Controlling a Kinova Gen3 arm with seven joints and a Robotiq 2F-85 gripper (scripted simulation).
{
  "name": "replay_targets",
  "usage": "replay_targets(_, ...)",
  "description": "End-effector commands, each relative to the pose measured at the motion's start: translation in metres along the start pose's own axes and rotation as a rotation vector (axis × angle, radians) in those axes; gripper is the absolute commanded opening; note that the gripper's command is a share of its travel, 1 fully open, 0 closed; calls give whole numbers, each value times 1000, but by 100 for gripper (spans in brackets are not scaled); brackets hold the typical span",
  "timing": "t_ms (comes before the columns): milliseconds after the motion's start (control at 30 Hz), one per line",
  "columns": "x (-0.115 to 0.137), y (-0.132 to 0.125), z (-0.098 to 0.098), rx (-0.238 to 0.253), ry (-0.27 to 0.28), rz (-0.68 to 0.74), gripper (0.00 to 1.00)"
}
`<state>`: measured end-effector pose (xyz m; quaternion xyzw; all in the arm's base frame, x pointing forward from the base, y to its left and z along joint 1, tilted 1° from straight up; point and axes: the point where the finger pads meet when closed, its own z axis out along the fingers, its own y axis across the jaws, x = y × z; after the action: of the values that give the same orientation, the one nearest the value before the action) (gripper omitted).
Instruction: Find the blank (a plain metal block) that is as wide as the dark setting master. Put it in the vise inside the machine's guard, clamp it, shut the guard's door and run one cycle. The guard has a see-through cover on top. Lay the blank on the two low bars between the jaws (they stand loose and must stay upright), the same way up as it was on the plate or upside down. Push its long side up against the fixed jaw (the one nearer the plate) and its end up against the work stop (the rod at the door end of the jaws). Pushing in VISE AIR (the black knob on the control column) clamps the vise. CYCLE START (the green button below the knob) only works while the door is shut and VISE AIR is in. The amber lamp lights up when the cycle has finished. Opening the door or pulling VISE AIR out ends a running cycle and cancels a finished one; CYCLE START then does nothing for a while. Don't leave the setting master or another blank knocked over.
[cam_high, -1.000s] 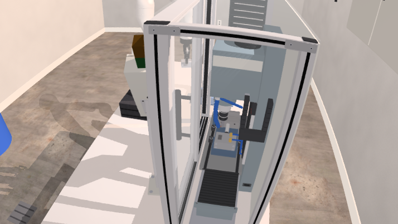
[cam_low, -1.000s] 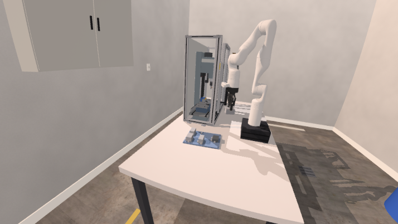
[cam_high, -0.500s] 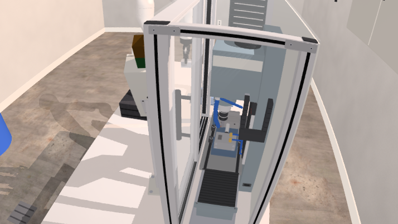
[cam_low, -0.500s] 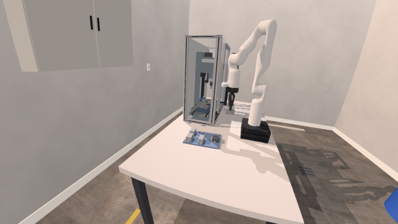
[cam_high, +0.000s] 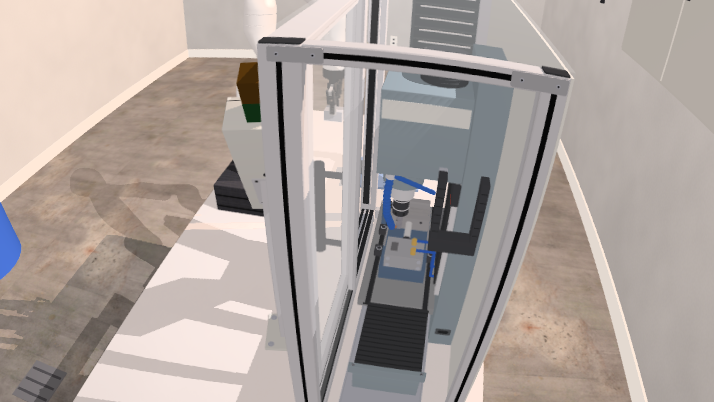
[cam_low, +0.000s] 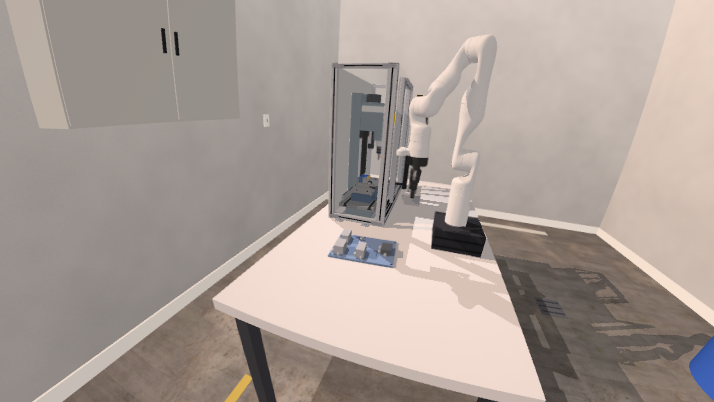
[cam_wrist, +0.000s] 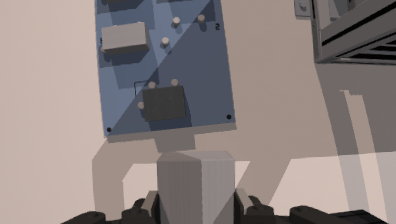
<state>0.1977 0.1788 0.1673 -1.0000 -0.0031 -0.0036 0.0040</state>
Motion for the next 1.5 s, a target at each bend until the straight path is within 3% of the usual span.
replay_targets(0,0,10,0,1,1,0,10)
replay_targets(133,0,50,0,1,1,0,10)
replay_targets(533,0,50,0,1,1,0,10)
replay_targets(700,0,100,0,1,1,0,10)
replay_targets(1100,0,100,0,1,1,0,10)
replay_targets(1267,0,150,0,0,1,0,10)
replay_targets(1467,0,150,0,0,1,0,10)
